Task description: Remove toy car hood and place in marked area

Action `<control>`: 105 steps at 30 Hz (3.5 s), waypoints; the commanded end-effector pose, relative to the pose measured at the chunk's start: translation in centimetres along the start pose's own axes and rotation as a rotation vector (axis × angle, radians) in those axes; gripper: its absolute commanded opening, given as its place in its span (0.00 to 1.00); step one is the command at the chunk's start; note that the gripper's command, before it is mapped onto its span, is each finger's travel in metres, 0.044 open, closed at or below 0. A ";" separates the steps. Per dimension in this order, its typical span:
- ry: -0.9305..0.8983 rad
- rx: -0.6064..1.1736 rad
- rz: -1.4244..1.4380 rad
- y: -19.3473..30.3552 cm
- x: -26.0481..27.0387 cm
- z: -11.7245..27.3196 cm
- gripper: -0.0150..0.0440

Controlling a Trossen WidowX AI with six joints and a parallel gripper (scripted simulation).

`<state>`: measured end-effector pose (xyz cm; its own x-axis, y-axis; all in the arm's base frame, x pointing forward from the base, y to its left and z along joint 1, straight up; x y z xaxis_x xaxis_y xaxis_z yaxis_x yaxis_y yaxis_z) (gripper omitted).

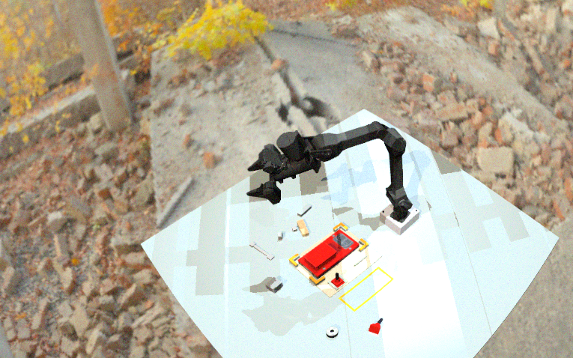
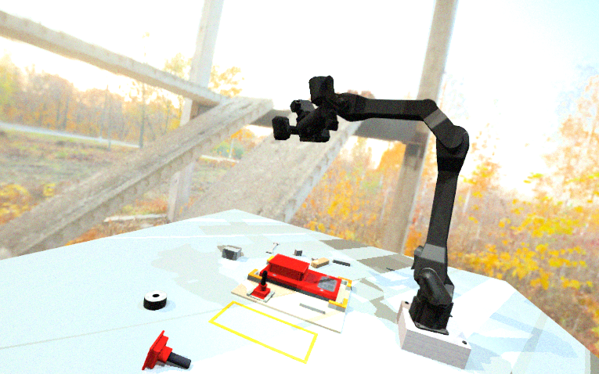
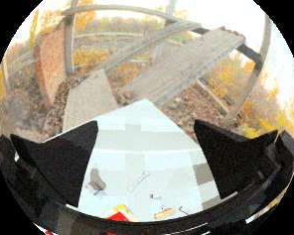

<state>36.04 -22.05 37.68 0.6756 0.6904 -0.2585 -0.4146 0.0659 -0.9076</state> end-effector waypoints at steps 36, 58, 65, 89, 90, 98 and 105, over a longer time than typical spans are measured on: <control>-0.673 1.029 0.505 22.0 9.2 1.6 1.00; -0.673 1.029 0.505 23.3 9.6 1.0 1.00; -0.673 1.029 0.505 23.7 9.8 0.9 1.00; -0.673 1.029 0.505 25.2 10.2 0.4 1.00; -0.673 1.029 0.505 25.2 10.2 0.3 1.00; -0.673 1.029 0.505 25.7 10.3 0.2 1.00; -0.673 1.029 0.505 26.2 10.4 0.1 1.00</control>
<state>32.19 -13.15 11.59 0.0084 0.9999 -0.0109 -0.9997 0.0082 -0.0223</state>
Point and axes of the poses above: the point midway between the two fingers, 35 mm back from their tips, its own z axis back along the fingers, its own x axis across the jaws, y = z × x, the point moved 6 cm from there along z, back along the fingers, and after that the axes turned 7 degrees about z, right-handed, at the moved point
